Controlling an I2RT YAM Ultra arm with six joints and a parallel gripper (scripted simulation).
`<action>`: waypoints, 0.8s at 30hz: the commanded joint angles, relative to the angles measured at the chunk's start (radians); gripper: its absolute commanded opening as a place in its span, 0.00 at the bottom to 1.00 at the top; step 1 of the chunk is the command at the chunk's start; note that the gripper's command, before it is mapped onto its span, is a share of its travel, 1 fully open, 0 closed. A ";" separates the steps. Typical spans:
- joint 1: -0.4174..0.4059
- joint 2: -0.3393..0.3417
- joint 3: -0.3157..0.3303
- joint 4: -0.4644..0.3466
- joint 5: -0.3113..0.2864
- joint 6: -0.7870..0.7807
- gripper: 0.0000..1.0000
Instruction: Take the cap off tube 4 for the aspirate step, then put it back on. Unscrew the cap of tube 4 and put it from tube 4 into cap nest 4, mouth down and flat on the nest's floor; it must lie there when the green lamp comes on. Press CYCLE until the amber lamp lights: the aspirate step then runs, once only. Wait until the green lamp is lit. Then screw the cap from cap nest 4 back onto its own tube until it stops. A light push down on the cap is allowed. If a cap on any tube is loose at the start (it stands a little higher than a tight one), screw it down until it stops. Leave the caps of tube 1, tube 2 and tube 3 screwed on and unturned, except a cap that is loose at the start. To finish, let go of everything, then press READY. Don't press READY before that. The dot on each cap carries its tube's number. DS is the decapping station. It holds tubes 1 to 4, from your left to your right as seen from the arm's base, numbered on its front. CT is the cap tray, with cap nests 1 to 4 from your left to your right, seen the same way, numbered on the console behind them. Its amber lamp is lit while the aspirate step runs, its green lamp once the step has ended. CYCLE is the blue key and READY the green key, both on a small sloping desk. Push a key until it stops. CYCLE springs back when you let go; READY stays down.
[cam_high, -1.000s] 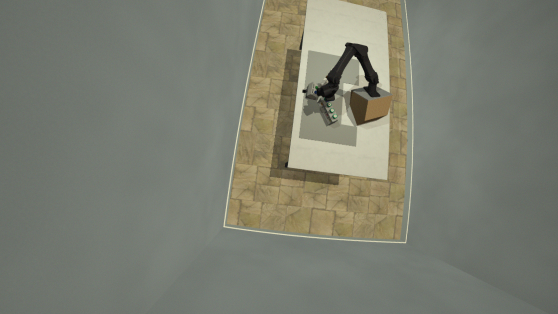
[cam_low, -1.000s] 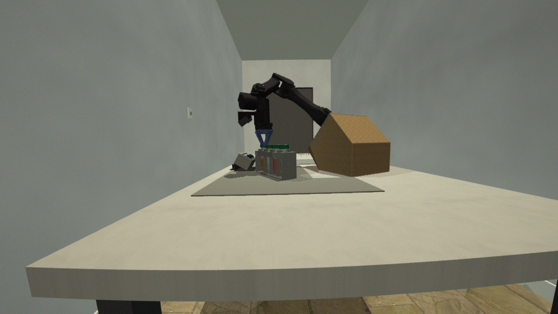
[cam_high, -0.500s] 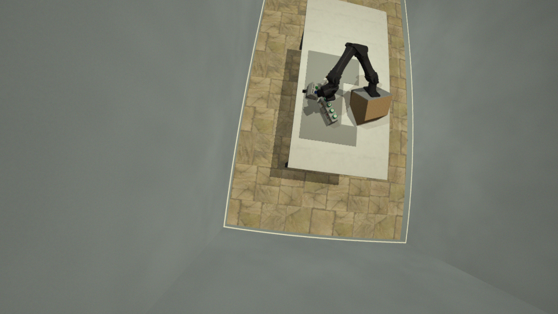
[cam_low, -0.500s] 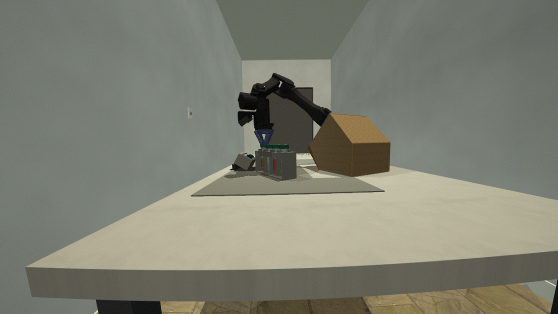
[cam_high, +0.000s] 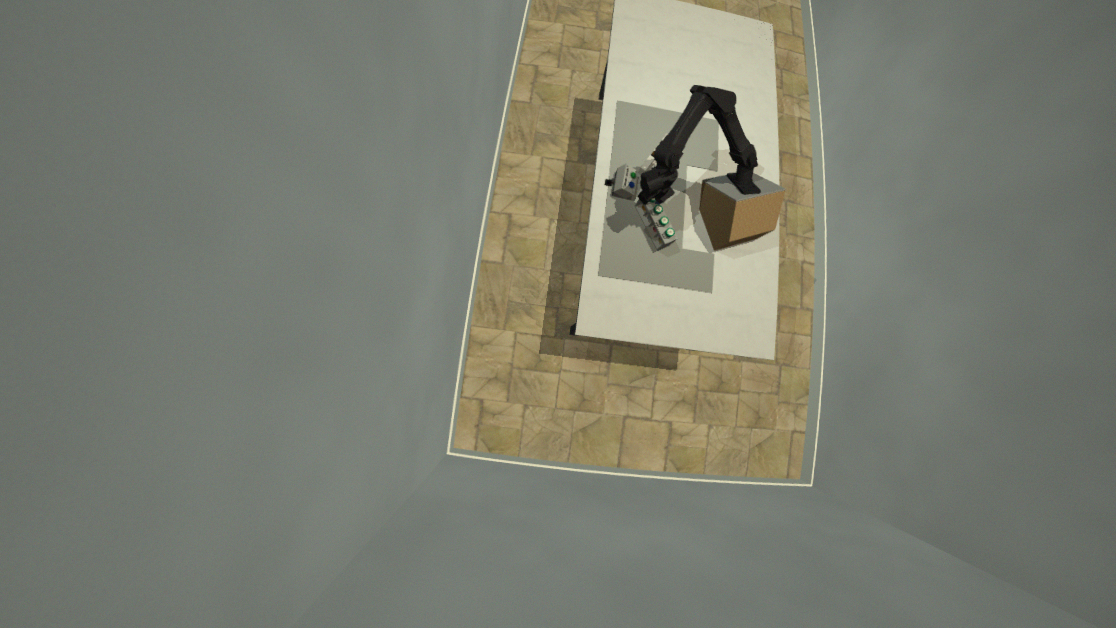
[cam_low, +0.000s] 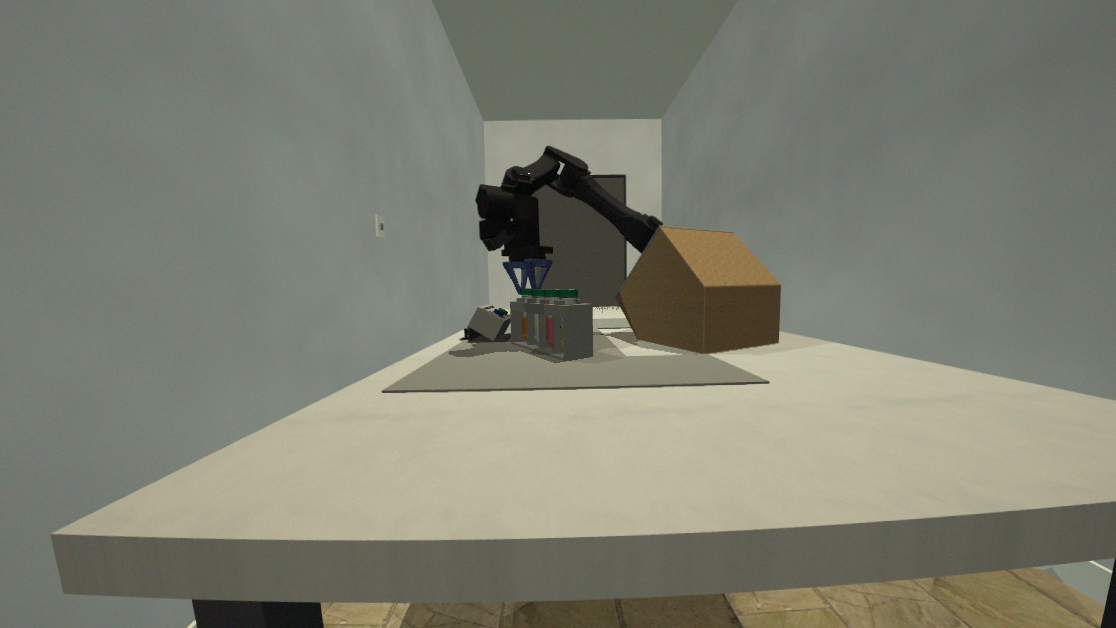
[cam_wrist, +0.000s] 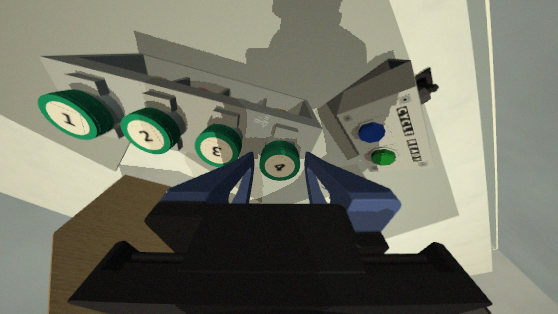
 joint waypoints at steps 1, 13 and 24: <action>0.027 -0.005 0.033 -0.003 0.006 -0.186 0.49; 0.026 -0.001 0.034 -0.007 0.005 -0.627 0.49; 0.026 0.005 0.036 -0.010 0.003 -1.027 0.49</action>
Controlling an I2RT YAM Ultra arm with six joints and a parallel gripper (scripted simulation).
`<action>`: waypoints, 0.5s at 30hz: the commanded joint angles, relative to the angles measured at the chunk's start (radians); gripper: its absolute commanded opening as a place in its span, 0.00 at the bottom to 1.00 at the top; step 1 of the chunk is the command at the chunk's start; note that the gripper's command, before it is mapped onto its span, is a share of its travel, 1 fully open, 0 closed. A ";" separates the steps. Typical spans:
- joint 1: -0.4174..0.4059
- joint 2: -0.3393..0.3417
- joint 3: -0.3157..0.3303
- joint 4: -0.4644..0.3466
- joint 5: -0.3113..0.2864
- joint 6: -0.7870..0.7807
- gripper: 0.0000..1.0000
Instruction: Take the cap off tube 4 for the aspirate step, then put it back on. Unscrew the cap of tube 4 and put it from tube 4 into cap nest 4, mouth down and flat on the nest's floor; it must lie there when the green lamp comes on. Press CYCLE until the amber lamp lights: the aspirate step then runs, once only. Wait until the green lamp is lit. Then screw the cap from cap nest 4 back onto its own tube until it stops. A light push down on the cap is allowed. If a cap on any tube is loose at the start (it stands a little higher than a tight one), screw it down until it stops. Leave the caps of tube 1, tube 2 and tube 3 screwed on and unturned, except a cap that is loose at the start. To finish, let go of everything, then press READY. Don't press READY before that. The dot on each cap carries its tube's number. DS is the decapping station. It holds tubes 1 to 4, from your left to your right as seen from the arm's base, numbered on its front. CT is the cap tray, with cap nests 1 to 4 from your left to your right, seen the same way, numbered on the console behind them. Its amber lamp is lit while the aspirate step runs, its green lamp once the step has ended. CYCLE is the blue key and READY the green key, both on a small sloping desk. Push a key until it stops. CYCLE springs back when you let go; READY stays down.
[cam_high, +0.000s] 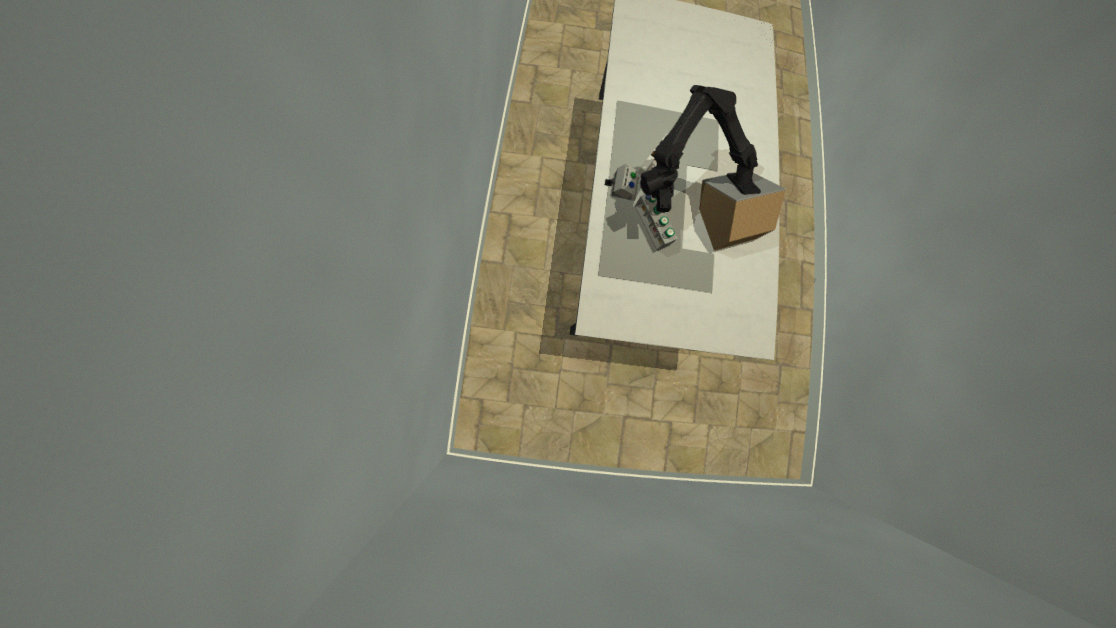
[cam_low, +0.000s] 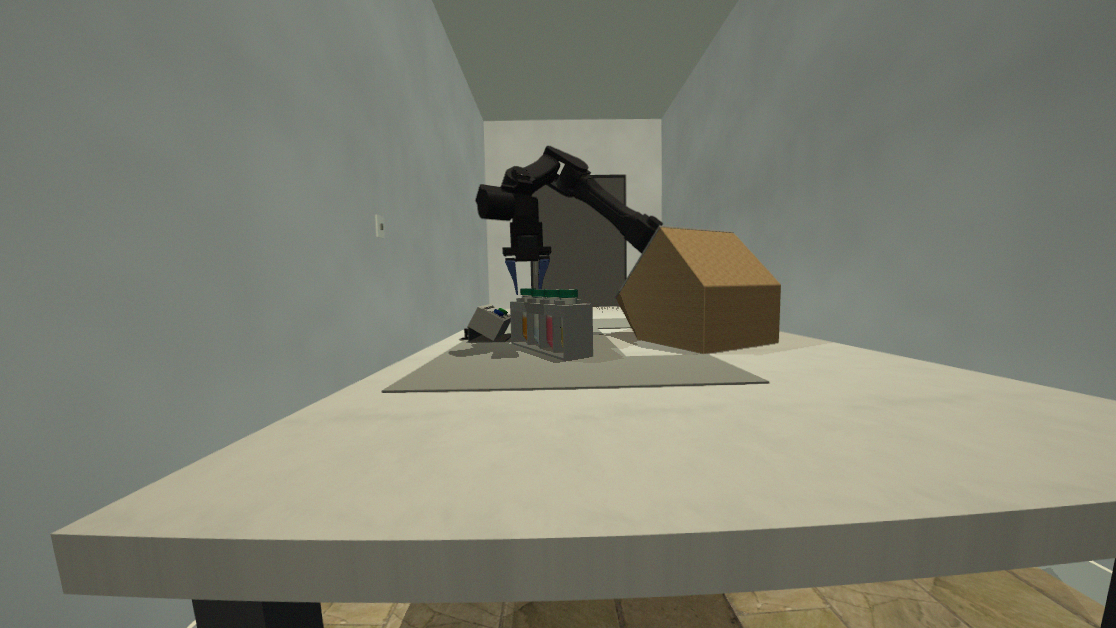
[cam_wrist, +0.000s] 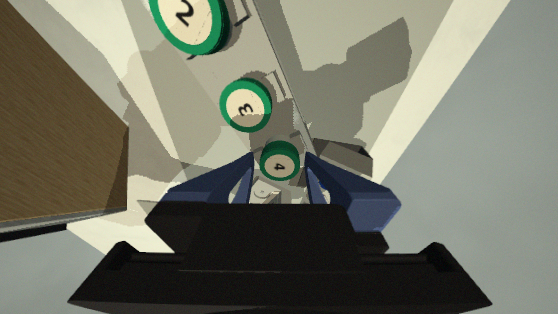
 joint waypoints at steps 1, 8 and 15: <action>0.026 0.005 0.036 -0.010 0.002 -0.212 0.49; 0.026 -0.013 0.037 -0.010 0.001 -0.412 0.49; 0.025 -0.014 0.038 -0.006 0.001 -0.671 0.49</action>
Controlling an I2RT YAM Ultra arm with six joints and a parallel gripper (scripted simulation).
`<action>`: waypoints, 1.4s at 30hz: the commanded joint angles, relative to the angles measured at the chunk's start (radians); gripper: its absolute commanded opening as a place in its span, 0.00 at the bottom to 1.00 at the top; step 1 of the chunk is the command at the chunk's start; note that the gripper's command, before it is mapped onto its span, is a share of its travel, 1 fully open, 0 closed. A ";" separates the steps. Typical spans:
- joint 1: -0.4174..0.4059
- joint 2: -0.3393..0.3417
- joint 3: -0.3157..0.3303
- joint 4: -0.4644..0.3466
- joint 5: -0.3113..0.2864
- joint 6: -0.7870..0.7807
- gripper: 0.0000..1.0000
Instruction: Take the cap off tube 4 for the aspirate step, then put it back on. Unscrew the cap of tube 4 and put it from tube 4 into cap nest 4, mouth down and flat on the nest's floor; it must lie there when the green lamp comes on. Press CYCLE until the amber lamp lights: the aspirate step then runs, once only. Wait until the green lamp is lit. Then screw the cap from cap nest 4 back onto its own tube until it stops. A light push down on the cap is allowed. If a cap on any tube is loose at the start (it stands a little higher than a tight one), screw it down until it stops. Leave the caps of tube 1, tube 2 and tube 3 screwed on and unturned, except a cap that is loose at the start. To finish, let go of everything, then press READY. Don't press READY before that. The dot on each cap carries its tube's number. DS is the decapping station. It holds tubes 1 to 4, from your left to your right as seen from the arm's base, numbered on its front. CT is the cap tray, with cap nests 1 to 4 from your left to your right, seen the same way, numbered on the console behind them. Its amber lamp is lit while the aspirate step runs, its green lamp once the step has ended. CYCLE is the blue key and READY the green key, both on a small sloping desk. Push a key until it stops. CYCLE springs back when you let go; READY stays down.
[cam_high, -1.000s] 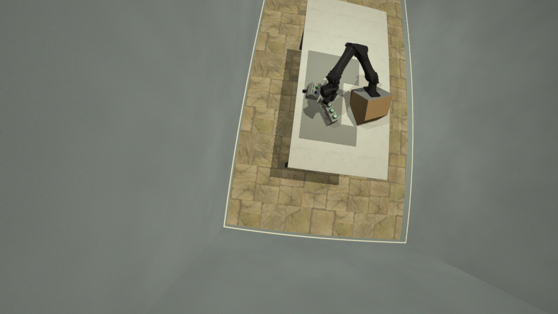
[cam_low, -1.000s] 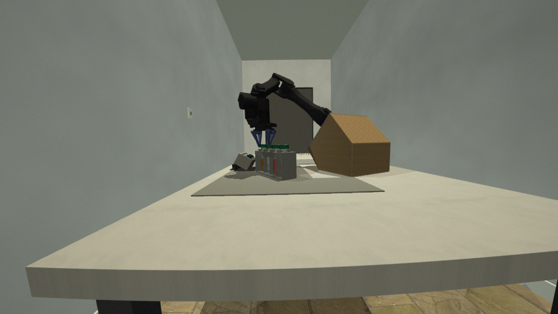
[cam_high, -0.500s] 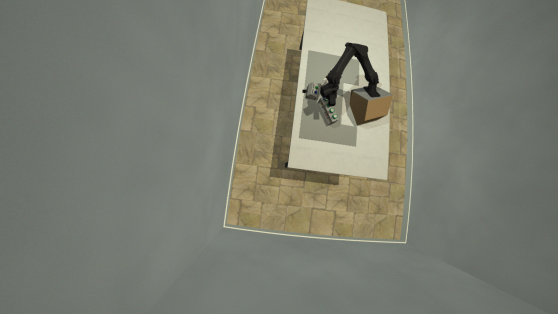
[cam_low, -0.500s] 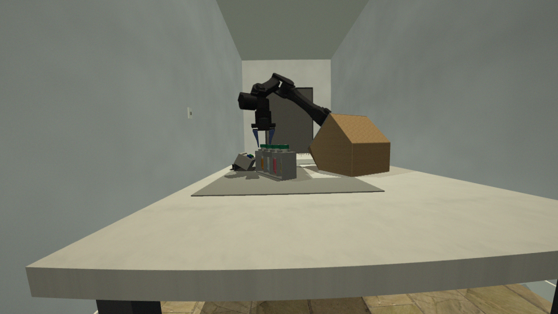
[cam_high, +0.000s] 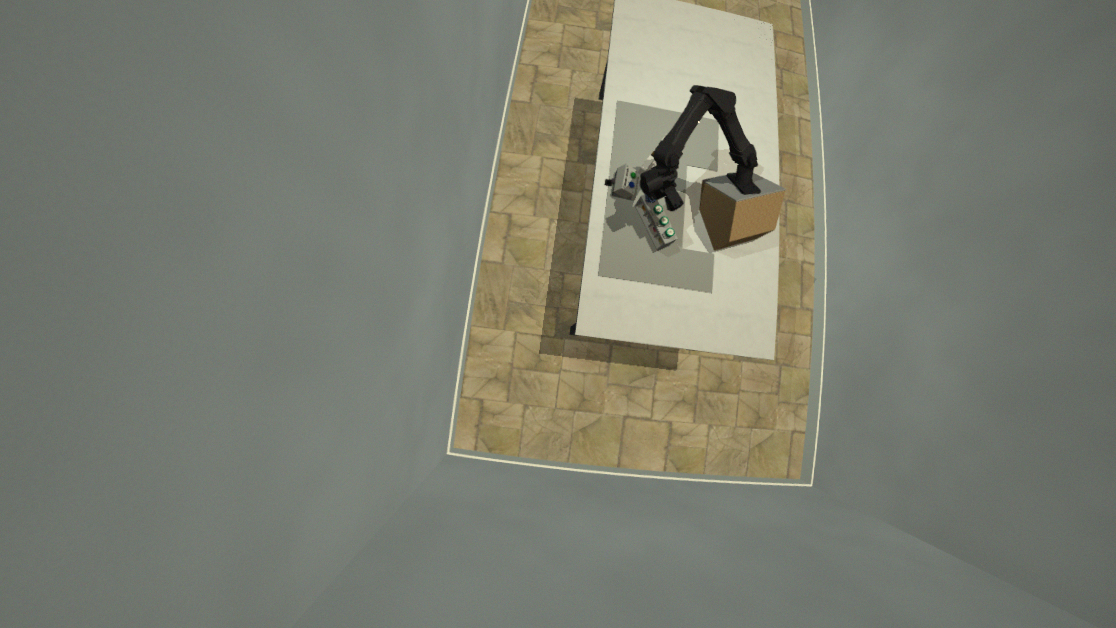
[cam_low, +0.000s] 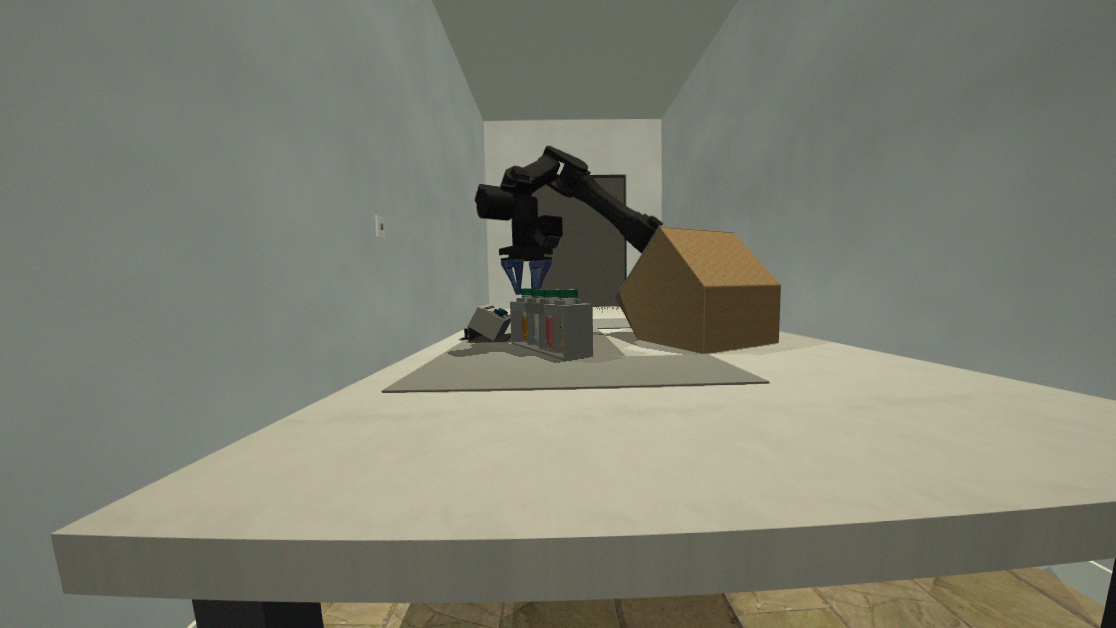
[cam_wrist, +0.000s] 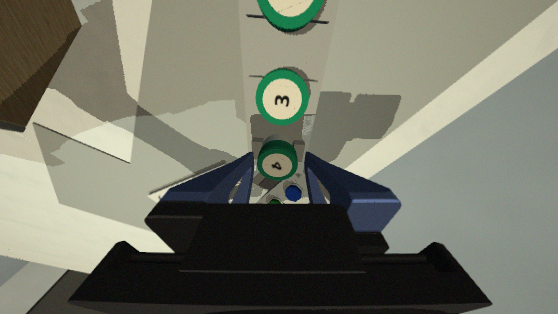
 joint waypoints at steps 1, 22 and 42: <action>0.026 -0.017 0.030 -0.007 0.000 -0.149 0.49; 0.026 -0.030 -0.003 0.013 -0.001 -0.149 0.00; 0.018 -0.032 -0.011 0.024 -0.004 0.301 0.00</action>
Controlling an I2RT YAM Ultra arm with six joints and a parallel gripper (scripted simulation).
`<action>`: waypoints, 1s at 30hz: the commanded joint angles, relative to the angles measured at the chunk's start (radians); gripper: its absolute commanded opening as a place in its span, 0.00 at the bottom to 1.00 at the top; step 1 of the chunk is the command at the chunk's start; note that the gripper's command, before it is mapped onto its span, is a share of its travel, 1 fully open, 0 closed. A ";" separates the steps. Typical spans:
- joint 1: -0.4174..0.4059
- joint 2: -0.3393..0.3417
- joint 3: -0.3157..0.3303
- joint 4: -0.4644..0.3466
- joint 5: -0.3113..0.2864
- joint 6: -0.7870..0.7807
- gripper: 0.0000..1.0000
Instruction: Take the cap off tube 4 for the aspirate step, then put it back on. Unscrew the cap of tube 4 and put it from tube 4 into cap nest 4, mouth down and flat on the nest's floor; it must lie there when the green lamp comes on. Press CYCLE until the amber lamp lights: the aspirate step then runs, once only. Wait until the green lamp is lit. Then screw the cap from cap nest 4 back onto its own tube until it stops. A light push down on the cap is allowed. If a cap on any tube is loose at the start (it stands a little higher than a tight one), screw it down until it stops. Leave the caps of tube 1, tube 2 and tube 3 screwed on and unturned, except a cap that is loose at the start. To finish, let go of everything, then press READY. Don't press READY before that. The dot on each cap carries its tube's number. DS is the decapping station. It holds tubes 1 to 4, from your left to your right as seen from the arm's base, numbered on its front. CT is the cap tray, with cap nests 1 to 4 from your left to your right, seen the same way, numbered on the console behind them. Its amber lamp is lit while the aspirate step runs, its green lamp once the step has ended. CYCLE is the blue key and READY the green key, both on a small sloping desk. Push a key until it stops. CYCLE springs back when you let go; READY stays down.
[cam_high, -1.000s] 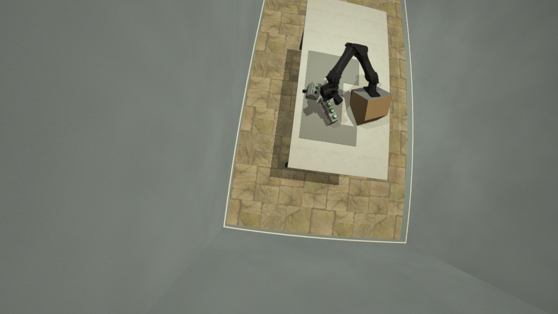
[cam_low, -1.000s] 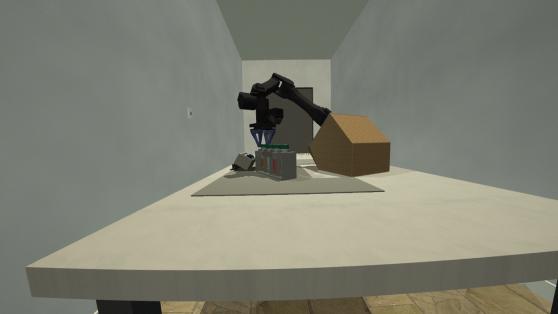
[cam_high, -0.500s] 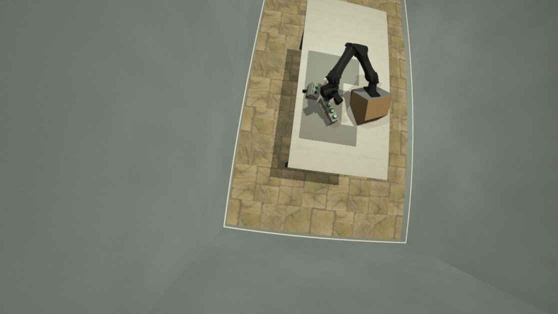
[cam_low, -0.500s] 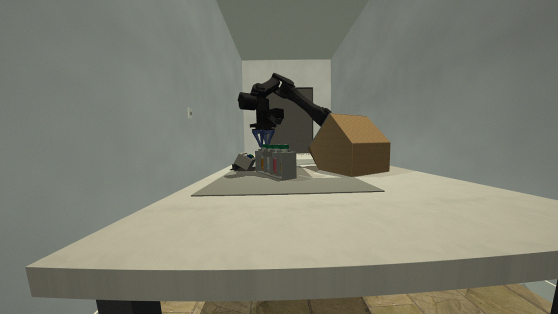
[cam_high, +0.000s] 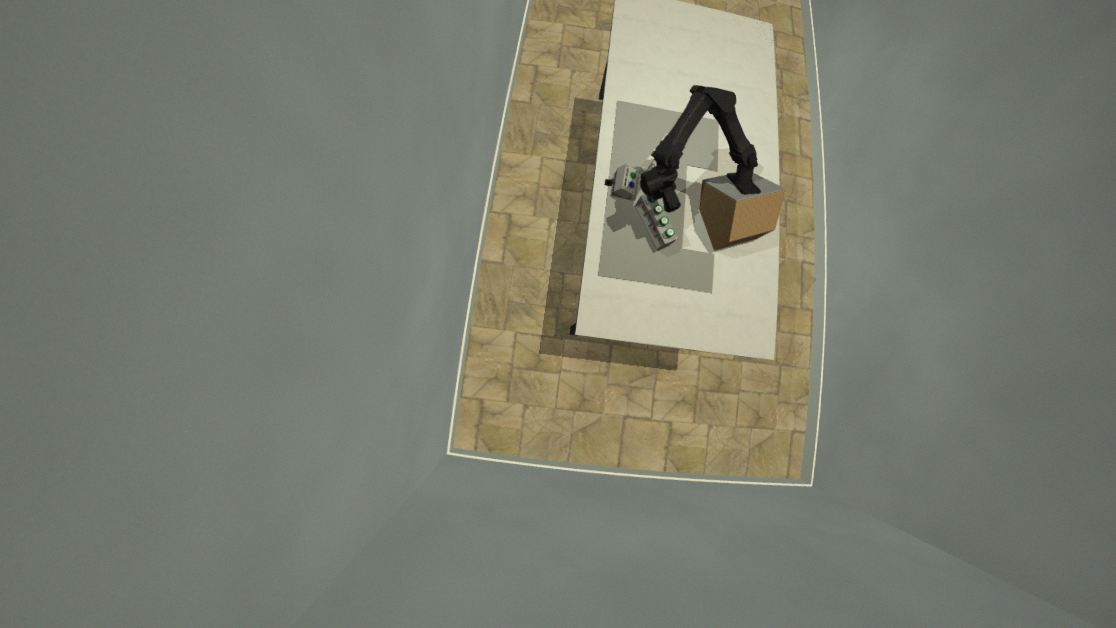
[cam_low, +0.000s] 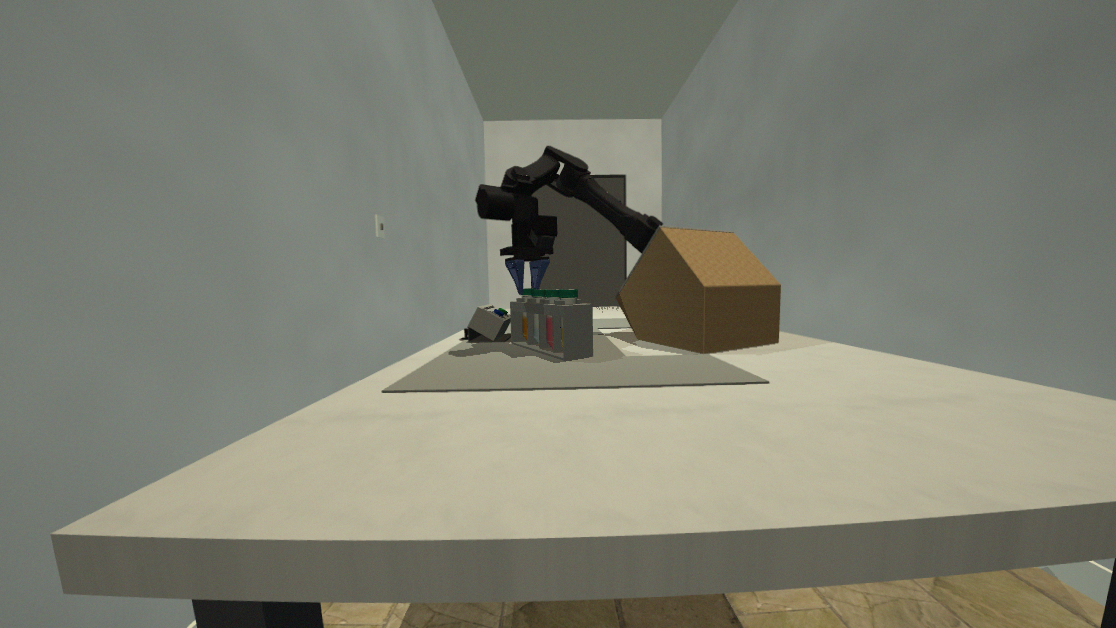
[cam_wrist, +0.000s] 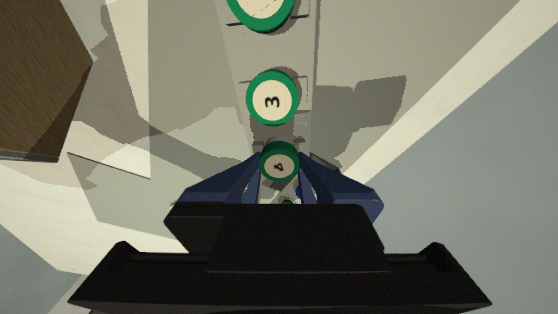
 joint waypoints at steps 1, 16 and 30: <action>0.018 -0.031 -0.005 0.022 -0.004 0.153 0.00; 0.024 -0.028 -0.003 0.019 -0.002 0.908 0.00; 0.023 -0.028 -0.010 0.021 -0.002 1.511 0.00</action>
